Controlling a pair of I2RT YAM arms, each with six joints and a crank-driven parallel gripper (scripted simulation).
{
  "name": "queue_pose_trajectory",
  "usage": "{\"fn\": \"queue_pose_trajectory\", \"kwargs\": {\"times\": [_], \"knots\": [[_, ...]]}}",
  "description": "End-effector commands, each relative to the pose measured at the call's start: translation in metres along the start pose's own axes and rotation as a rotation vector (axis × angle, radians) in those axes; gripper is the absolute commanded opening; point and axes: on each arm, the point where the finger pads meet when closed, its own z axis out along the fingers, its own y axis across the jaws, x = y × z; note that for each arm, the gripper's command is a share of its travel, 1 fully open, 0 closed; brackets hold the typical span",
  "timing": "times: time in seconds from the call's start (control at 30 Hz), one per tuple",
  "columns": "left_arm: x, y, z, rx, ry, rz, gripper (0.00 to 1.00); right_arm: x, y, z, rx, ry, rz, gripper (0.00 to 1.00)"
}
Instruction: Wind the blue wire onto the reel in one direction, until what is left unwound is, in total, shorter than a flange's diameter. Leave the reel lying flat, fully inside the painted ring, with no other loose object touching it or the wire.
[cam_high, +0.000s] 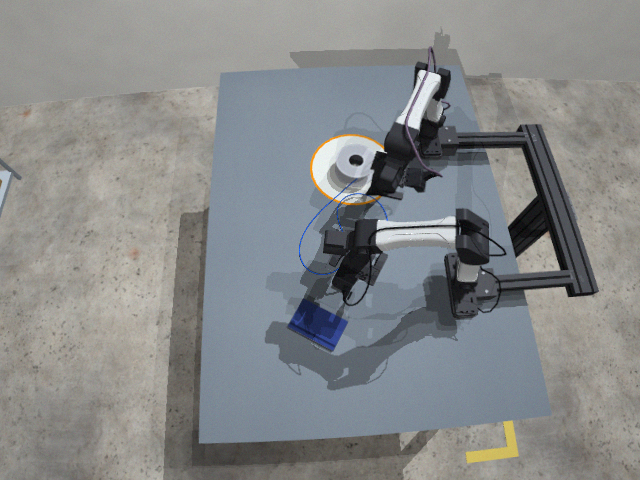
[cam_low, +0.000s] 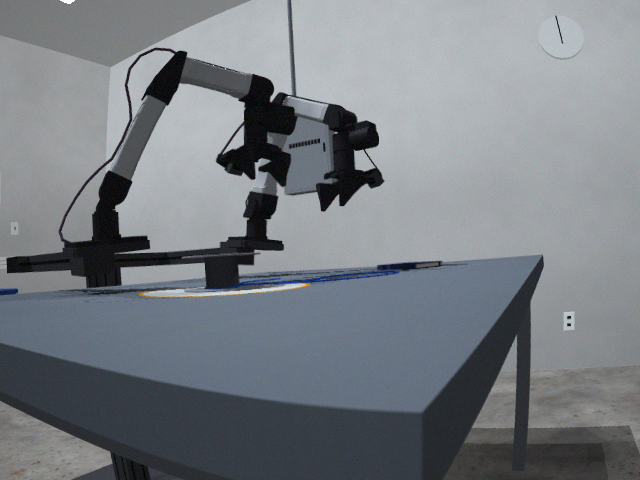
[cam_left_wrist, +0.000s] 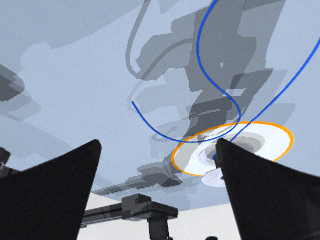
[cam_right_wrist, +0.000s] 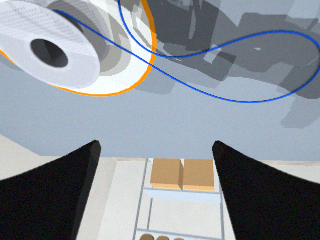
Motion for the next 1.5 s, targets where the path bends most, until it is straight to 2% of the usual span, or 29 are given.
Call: {"fn": "queue_pose_trajectory", "kwargs": {"times": [0.0, 0.63, 0.87, 1.17, 1.47], "knots": [[0.0, -0.003, -0.005, 0.018, -0.007, 0.003, 1.0, 0.0, -0.002, -0.004, 0.015, 0.006, -0.001, 1.0], [0.0, 0.0, 0.0, 0.001, 0.0, 0.001, 1.0, 0.0, 0.0, 0.0, 0.002, 0.0, 0.002, 1.0], [-0.002, -0.005, -0.01, 0.034, -0.013, 0.029, 1.0, 0.002, 0.0, -0.011, 0.04, 0.004, 0.054, 1.0], [-0.009, -0.016, -0.044, 0.139, -0.059, 0.118, 1.0, 0.008, 0.003, -0.045, 0.167, 0.005, 0.22, 1.0], [-0.02, -0.03, -0.13, 0.368, -0.205, 0.327, 1.0, 0.014, 0.022, -0.125, 0.469, -0.062, 0.595, 1.0]]}}
